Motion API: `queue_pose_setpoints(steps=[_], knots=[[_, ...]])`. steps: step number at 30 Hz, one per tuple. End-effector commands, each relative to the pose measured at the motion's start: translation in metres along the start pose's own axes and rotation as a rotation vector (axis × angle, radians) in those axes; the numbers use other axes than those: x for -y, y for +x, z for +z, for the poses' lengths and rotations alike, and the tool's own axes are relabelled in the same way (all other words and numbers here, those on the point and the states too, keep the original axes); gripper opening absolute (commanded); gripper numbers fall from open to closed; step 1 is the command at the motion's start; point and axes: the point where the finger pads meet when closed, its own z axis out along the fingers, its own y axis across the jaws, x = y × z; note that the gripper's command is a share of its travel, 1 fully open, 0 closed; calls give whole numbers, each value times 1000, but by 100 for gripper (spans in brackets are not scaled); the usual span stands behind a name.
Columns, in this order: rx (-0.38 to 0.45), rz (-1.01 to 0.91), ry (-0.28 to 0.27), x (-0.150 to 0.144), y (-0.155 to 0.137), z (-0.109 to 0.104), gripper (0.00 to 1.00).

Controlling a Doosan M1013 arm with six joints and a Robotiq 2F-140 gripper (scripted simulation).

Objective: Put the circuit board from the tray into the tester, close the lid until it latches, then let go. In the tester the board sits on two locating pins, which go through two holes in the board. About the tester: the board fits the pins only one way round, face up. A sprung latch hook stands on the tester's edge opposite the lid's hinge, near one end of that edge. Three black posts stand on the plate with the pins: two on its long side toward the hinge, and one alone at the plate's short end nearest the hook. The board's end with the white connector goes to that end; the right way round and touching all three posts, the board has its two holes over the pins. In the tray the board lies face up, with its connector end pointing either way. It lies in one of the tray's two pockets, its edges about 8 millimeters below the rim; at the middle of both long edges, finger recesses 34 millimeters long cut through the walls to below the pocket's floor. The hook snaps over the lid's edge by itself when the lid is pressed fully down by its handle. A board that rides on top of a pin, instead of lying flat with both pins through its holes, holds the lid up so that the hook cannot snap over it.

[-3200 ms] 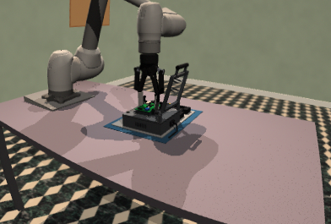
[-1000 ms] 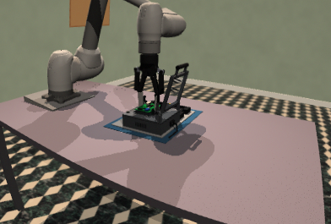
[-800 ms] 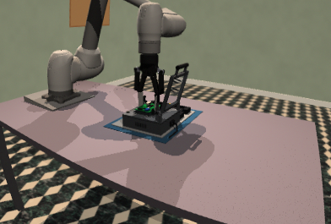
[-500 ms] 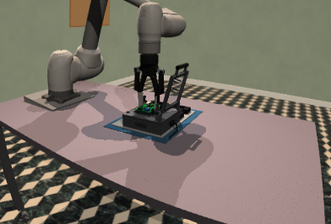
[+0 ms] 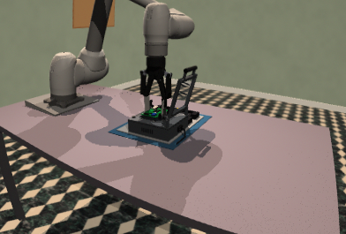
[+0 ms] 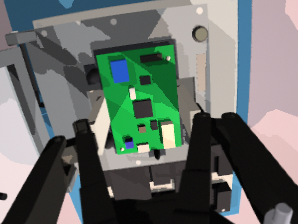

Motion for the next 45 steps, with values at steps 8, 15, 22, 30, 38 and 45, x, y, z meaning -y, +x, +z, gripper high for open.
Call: queue_pose_setpoints(steps=[8, 15, 22, 30, 38, 45], knots=[[0, 0, 0, 0, 0, 1, 46], [0, 0, 0, 0, 0, 3, 46], [0, 0, 0, 0, 0, 3, 46], [0, 0, 0, 0, 0, 3, 58], [0, 0, 0, 0, 0, 3, 58], [0, 0, 0, 0, 0, 3, 58]])
